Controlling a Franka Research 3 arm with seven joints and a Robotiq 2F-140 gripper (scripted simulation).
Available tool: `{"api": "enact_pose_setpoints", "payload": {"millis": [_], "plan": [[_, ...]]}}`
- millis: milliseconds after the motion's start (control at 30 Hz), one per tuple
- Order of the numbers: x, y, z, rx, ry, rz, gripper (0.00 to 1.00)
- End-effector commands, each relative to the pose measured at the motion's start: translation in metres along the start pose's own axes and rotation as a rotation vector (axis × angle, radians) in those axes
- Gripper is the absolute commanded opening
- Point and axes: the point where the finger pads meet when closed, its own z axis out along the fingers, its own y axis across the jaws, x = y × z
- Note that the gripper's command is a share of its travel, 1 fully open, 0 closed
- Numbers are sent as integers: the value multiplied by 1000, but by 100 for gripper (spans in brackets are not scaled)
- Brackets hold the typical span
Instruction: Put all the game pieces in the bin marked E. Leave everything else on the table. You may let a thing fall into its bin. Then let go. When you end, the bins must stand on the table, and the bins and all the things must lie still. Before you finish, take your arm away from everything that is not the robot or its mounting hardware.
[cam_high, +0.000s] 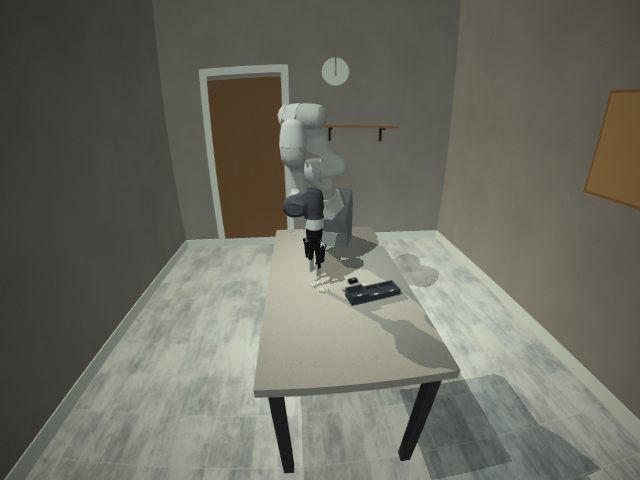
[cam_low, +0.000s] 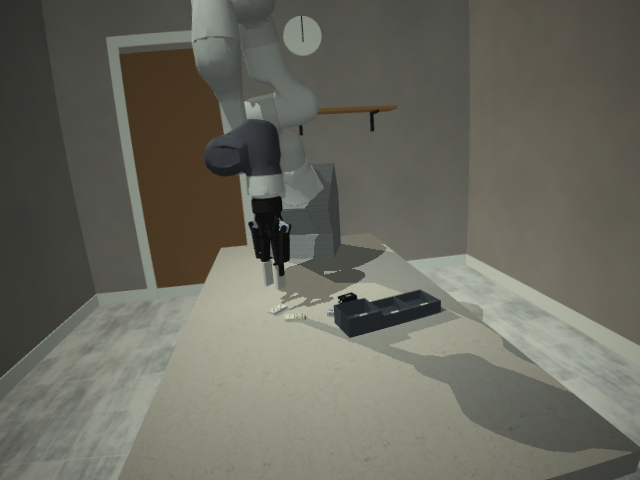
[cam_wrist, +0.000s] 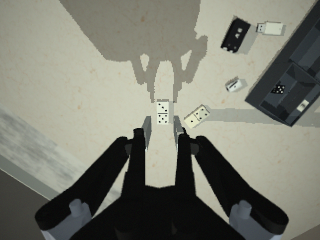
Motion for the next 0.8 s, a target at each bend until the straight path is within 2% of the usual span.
{"api": "enact_pose_setpoints", "payload": {"millis": [0, 333, 700, 767], "plan": [[0, 0, 0, -3, -1, 11, 25], [-1, 0, 0, -3, -1, 11, 25], [0, 0, 44, -3, -1, 11, 25], [0, 0, 44, -3, -1, 11, 25]]}}
